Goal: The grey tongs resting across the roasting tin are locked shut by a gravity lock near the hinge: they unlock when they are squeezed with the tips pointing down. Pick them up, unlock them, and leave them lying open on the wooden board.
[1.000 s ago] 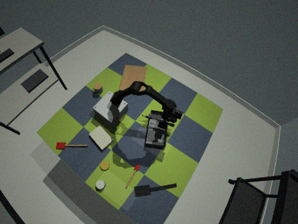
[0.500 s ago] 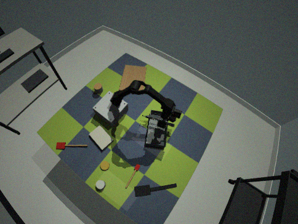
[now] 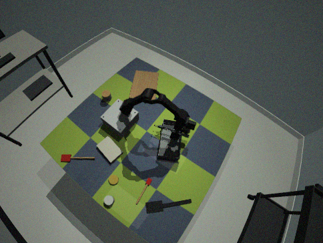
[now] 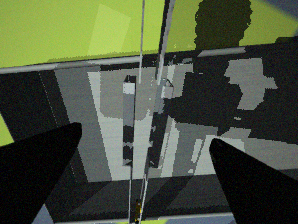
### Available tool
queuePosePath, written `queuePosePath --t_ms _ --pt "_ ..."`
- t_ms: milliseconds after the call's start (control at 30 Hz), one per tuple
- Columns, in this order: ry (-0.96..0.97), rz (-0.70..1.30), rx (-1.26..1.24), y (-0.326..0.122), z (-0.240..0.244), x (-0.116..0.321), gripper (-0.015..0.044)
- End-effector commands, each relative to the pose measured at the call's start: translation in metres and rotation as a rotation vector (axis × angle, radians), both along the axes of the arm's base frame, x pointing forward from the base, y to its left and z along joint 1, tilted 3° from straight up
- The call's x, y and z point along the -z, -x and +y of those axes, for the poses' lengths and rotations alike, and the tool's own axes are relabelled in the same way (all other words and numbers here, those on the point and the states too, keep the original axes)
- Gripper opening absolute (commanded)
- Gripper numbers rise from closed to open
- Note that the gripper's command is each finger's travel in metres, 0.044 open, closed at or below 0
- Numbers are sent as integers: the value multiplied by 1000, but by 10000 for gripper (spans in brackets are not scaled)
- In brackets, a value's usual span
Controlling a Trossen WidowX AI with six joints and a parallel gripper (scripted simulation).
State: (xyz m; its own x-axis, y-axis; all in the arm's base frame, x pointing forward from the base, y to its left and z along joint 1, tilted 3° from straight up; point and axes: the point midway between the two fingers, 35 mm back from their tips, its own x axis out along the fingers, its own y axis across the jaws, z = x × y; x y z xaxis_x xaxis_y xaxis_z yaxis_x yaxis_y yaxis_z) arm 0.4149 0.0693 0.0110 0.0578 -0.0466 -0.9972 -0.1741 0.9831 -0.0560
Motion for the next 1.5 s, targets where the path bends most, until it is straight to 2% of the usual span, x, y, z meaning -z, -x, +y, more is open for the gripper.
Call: queuePosePath --t_ms 0,800,1200,1467 --pt "4 1 1 0 -1 7 440" --pt "4 1 1 0 -3 44 440" --pt "0 1 5 -1 -2 40 125" --pt "0 1 5 -1 -2 40 72"
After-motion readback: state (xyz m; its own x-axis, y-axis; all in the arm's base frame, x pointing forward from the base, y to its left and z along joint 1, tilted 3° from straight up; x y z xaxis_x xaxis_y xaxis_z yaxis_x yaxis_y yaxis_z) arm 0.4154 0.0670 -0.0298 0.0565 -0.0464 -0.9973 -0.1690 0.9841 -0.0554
